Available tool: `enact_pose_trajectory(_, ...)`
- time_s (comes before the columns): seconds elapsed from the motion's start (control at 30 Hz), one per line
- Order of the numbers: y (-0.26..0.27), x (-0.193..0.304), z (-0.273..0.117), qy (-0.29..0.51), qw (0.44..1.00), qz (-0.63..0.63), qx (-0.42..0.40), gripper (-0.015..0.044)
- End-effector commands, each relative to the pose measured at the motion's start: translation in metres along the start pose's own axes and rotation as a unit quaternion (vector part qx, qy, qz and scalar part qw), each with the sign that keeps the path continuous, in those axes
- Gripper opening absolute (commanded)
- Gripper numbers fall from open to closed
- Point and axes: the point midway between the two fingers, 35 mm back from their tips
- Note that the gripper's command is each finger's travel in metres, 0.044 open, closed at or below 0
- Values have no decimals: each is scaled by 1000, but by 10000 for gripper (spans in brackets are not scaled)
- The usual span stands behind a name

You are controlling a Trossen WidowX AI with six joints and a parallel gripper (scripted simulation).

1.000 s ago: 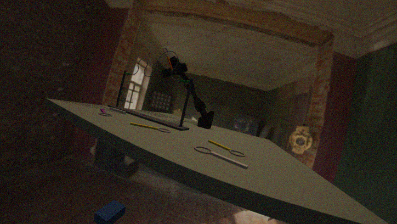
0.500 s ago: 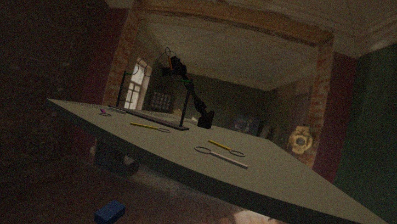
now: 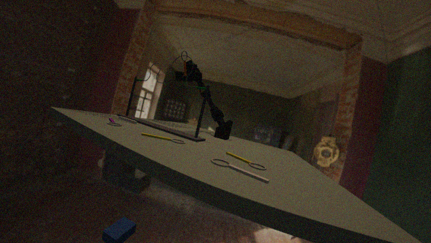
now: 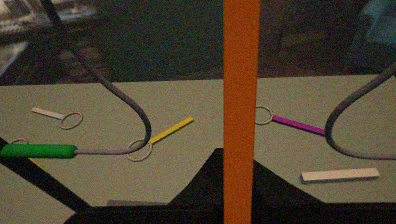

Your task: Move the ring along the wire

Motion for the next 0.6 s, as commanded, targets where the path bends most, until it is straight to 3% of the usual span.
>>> enact_pose_trajectory(0.0,-2,-1,-1,1,1000,-20,10,-150)
enact_pose_trajectory(0.57,-10,-2,-2,11,992,-112,56,-150)
Point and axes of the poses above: the point midway between the two fingers, 35 mm back from their tips, its own z axis out along the fingers, its own y axis across the jaws, x = y × z, and after that the axes turned 2 degrees about -z, right-handed
